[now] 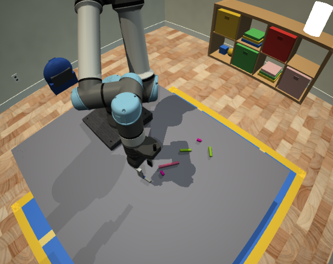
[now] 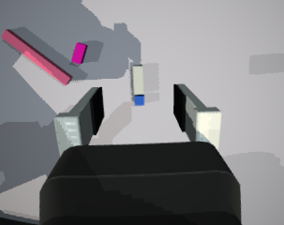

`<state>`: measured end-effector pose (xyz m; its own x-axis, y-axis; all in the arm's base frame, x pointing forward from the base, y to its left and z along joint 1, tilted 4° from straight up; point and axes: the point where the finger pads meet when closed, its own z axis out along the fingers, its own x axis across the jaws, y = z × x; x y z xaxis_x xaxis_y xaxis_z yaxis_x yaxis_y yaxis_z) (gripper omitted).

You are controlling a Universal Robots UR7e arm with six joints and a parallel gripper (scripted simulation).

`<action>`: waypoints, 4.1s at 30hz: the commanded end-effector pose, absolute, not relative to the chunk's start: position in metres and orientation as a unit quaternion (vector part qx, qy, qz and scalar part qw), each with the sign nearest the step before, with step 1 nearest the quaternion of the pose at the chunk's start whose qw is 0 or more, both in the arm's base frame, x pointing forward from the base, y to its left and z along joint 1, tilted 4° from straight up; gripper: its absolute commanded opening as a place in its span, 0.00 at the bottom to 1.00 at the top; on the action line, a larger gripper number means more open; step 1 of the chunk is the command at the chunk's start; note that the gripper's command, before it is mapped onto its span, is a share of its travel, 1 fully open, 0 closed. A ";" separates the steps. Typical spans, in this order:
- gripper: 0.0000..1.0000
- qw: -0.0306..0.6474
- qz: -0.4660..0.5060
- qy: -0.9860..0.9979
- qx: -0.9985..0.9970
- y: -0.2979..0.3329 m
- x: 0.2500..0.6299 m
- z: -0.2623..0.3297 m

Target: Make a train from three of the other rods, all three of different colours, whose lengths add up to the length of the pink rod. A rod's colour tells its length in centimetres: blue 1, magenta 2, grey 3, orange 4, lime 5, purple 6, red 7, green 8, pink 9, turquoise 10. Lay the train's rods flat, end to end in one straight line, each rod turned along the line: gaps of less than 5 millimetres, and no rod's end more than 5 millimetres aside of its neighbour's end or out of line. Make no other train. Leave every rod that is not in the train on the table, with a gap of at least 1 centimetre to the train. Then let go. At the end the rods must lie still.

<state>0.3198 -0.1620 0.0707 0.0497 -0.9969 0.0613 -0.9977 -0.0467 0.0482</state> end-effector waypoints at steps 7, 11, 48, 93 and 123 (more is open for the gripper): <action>1.00 0.038 0.007 -0.695 0.718 -0.160 0.324 0.071; 1.00 0.038 0.007 -0.699 0.714 -0.158 0.327 0.071; 1.00 0.032 0.016 -0.878 0.477 -0.013 0.436 0.050; 0.54 0.031 0.023 -0.947 0.317 0.113 0.453 0.026; 0.54 0.031 0.023 -0.947 0.317 0.113 0.453 0.026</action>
